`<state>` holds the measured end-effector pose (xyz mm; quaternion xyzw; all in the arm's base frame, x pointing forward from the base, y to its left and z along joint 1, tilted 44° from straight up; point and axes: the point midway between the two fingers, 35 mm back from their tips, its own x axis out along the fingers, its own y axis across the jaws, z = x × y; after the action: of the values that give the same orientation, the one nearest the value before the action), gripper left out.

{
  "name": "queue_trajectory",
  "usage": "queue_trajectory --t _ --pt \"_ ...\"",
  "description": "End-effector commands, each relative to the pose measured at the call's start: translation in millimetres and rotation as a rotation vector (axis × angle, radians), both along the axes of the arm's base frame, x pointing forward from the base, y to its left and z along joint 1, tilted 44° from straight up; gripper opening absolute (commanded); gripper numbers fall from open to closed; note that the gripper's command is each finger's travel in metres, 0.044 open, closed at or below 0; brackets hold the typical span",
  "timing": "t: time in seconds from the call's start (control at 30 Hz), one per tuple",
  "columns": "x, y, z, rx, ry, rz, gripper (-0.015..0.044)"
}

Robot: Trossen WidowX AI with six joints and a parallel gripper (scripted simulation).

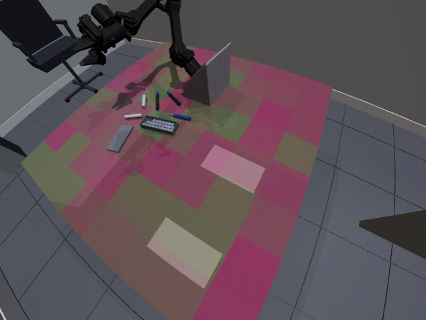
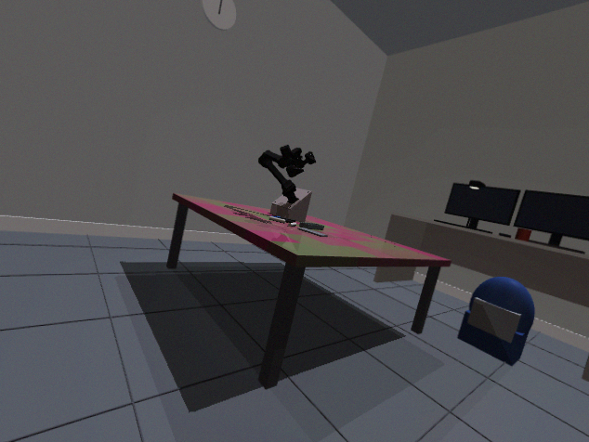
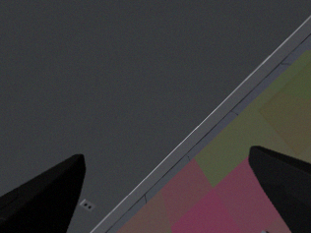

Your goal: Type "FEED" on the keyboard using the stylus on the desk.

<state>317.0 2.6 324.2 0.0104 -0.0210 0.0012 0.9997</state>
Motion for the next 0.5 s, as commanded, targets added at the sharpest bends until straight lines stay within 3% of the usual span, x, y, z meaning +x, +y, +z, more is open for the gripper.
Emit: queue_trajectory --t 0.0,0.13,0.47 --pt "0.8 0.0 -1.2 0.001 0.005 -0.001 0.0414" --pt "17.6 -0.3 -31.8 0.015 0.123 -0.031 0.0309" --pt "47.7 4.1 -194.9 -0.105 0.745 -0.193 0.0046"
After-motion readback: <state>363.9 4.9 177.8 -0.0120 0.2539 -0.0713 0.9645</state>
